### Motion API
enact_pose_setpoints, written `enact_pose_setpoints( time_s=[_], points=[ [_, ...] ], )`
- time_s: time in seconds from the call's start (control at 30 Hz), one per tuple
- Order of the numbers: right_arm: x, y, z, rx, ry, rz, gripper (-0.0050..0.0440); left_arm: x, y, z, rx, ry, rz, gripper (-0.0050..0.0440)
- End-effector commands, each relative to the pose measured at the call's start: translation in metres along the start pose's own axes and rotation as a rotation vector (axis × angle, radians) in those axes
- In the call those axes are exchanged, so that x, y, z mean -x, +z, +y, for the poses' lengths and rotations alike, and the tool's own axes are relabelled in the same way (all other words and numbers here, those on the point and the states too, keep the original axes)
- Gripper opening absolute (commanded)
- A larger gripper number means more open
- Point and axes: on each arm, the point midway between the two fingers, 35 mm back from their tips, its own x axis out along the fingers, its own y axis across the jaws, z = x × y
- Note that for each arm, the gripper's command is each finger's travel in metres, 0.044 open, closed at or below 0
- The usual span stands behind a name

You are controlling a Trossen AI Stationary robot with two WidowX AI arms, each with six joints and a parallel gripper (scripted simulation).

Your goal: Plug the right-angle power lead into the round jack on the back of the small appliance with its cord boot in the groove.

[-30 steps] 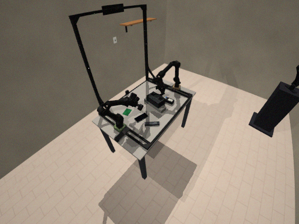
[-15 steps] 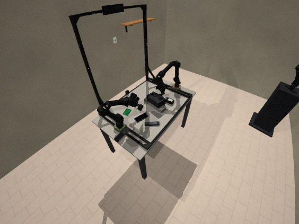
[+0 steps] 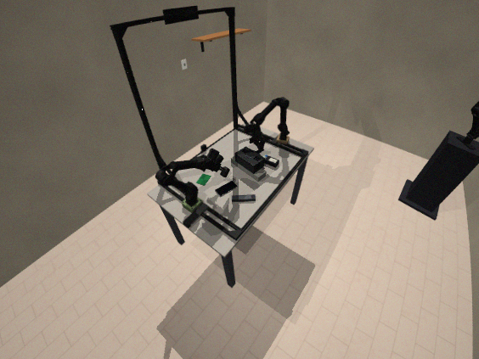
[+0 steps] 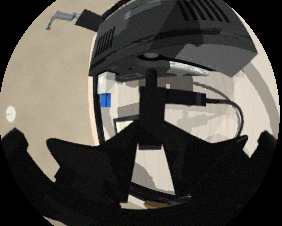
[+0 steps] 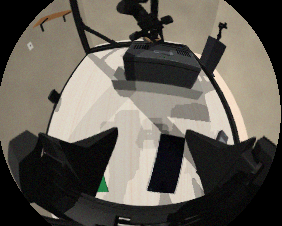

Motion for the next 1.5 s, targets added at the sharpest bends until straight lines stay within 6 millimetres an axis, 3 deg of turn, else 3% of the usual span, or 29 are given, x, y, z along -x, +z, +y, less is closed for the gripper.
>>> enact_pose_setpoints(
  time_s=[0.0,1.47],
  points=[
    [-0.0001,-0.0006,0.0006,0.004,0.004,0.003,0.04,-0.0005,0.0,0.0007,0.0,0.005,-0.001,0.0],
    [-0.0001,-0.0006,0.0006,0.004,0.004,0.003,0.04,-0.0028,0.0075,0.0007,0.001,0.005,-0.001,0.0]
  ],
)
